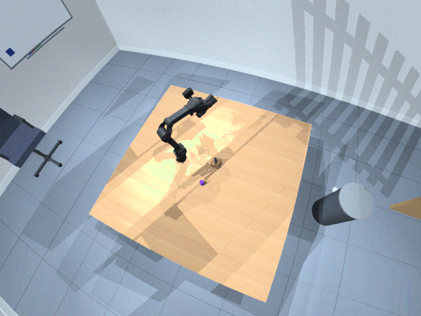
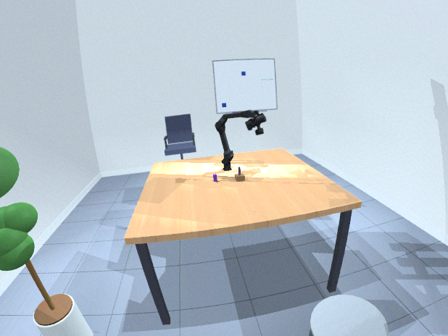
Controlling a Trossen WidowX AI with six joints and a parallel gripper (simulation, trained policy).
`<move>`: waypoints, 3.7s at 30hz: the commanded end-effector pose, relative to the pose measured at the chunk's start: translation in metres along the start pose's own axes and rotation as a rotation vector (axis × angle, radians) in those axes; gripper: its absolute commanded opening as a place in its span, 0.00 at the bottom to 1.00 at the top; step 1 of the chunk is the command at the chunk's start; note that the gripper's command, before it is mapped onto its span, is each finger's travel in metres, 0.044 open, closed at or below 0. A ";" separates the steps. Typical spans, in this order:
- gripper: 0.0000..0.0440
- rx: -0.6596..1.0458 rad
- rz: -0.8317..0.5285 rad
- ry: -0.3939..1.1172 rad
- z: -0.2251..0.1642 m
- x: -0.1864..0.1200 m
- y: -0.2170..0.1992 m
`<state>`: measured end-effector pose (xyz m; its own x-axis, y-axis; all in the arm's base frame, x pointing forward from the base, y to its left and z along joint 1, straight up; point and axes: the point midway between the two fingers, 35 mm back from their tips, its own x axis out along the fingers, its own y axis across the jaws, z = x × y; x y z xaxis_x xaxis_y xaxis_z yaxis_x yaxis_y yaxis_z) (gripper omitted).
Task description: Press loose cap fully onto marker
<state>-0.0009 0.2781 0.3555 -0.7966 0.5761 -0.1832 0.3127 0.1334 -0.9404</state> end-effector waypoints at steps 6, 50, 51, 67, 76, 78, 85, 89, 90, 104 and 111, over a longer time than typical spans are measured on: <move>0.59 0.023 0.045 0.044 -0.004 -0.012 0.009; 0.73 0.268 0.317 0.421 -0.017 -0.124 0.052; 0.73 0.271 0.324 0.429 -0.017 -0.127 0.053; 0.72 0.322 0.426 0.563 -0.015 -0.169 0.068; 0.72 0.356 0.483 0.634 -0.010 -0.193 0.075; 0.72 0.363 0.496 0.649 -0.009 -0.198 0.076; 0.72 0.392 0.540 0.702 -0.004 -0.215 0.081; 0.72 0.409 0.566 0.731 0.000 -0.225 0.084; 0.72 0.413 0.572 0.738 0.001 -0.228 0.084; 0.72 0.481 0.658 0.832 0.017 -0.261 0.093; 0.72 0.519 0.700 0.875 0.026 -0.276 0.097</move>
<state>0.2332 0.1157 0.3083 0.1231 0.7774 -0.6169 0.1372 -0.6290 -0.7652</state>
